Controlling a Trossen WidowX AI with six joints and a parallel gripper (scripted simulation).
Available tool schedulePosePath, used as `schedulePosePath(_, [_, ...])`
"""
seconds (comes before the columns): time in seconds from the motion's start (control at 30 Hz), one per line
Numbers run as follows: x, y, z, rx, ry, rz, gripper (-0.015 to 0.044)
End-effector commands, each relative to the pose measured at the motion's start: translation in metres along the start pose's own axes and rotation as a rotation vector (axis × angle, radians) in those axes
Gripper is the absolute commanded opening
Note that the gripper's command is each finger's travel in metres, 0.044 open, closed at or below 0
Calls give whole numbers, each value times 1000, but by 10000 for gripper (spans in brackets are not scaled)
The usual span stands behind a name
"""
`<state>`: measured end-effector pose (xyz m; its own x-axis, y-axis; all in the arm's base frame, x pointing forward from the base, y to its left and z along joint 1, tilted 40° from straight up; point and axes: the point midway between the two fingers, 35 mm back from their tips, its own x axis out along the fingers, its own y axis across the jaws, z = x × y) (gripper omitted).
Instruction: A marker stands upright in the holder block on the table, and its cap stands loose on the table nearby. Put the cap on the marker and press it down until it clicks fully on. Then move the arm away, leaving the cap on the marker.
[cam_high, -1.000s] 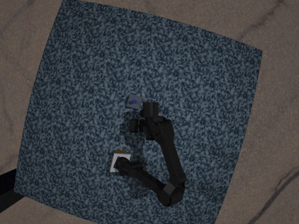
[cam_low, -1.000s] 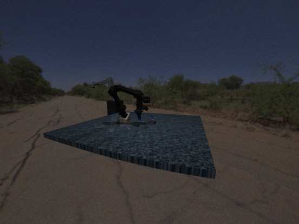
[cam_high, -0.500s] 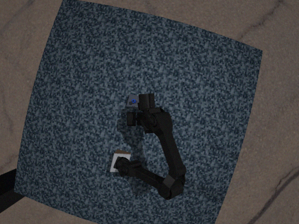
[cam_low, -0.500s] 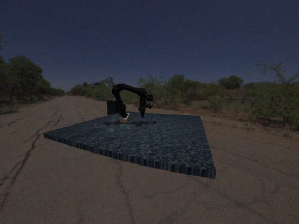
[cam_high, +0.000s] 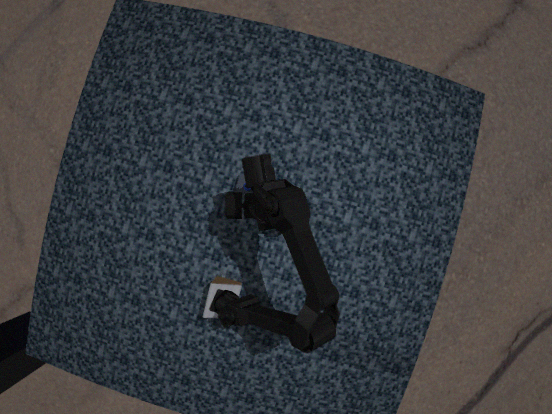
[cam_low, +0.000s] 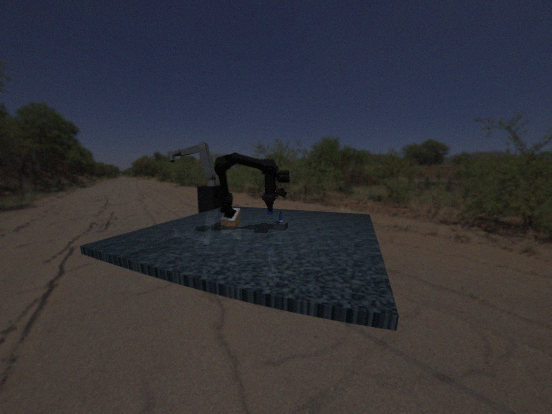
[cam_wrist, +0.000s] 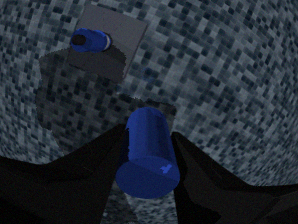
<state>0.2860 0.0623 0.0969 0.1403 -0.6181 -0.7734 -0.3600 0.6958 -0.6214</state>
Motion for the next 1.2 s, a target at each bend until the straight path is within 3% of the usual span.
schedulePosePath(0.0, [-5, 9, 12, 4, 3, 3, 0])
schedulePosePath(0.77, [-25, 54, 54, 6, 6, -1, 0])
schedulePosePath(1.17, [-18, 54, 54, 6, 6, -1, 0])
